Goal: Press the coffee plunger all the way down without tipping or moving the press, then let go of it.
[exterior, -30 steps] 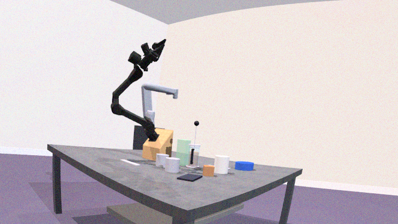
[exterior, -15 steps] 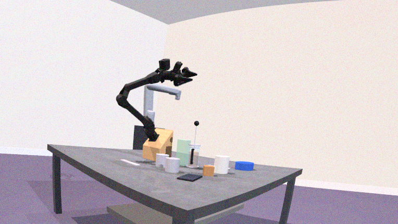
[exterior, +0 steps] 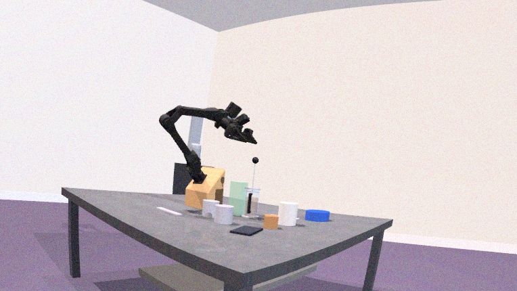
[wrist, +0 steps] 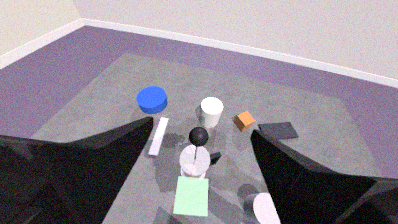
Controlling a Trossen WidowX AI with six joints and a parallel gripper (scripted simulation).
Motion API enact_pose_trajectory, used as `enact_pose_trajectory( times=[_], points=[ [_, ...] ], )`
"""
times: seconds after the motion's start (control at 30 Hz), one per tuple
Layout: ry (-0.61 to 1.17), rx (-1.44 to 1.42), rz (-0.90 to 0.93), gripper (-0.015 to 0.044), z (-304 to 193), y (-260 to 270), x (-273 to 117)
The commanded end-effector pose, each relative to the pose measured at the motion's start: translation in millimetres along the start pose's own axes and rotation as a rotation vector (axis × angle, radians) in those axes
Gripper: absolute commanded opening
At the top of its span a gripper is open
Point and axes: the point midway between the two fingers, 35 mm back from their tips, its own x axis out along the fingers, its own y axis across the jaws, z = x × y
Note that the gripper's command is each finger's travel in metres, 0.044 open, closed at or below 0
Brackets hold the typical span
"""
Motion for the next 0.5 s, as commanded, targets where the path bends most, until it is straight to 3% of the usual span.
enact_pose_trajectory(
  times=[0.0,0.13,0.47],
  points=[
    [0.010,-0.021,-0.016,0.0440,-21,-2,12],
    [0.008,-0.025,-0.012,0.0440,-49,-2,27],
    [0.010,-0.026,-0.008,0.0440,-49,0,34]
  ],
)
